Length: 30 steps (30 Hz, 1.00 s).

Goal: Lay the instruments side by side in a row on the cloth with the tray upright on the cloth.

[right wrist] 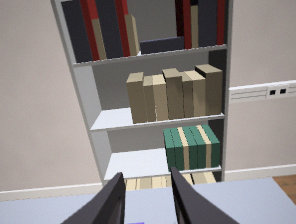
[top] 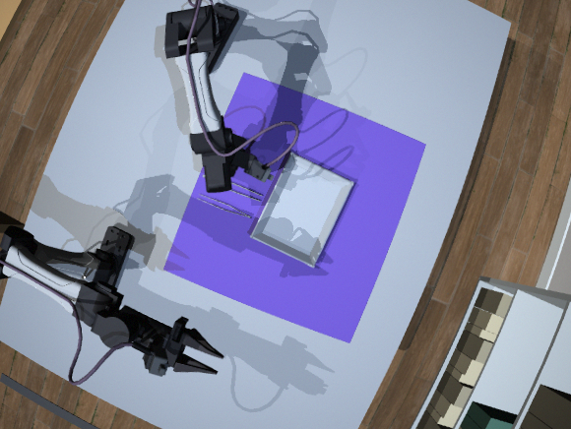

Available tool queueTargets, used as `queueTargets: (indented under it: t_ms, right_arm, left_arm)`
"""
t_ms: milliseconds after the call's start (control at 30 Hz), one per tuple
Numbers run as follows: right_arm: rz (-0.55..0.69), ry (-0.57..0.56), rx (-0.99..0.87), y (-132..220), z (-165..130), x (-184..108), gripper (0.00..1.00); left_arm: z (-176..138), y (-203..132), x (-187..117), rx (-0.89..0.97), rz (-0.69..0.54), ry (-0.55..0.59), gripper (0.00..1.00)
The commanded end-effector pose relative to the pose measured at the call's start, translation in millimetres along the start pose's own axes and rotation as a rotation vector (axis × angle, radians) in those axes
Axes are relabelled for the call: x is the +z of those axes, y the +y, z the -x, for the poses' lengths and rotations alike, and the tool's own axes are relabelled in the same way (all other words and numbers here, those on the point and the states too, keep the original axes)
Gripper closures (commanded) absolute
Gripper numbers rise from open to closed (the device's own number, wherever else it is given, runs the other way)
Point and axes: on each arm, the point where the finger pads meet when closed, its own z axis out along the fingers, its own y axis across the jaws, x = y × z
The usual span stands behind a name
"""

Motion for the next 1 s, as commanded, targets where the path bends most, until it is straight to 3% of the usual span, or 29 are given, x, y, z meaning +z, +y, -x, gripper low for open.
queueTargets:
  t_ms: [0, 633, 733, 767, 967]
  right_arm:
    - [0.014, -0.086, 0.008, 2.3, 22.4, -3.4, 0.67]
    - [0.014, -0.086, 0.008, 2.3, 22.4, -3.4, 0.67]
    - [0.014, -0.086, 0.008, 2.3, 22.4, -3.4, 0.67]
    - [0.014, -0.086, 0.008, 2.3, 22.4, -3.4, 0.67]
    - [0.014, -0.086, 0.008, 2.3, 22.4, -3.4, 0.67]
  left_arm:
    - [1.5, -0.7, 13.9, -0.020, 0.003, -0.006, 0.94]
    - [-0.6, -4.5, 22.8, -0.027, -0.011, 0.008, 0.94]
    - [6.1, -5.6, 9.1, -0.028, -0.028, -0.058, 0.94]
    - [-1.1, 0.1, 23.8, -0.028, 0.009, 0.011, 0.89]
    - [-0.7, -6.1, 22.6, -0.024, -0.014, 0.008, 0.89]
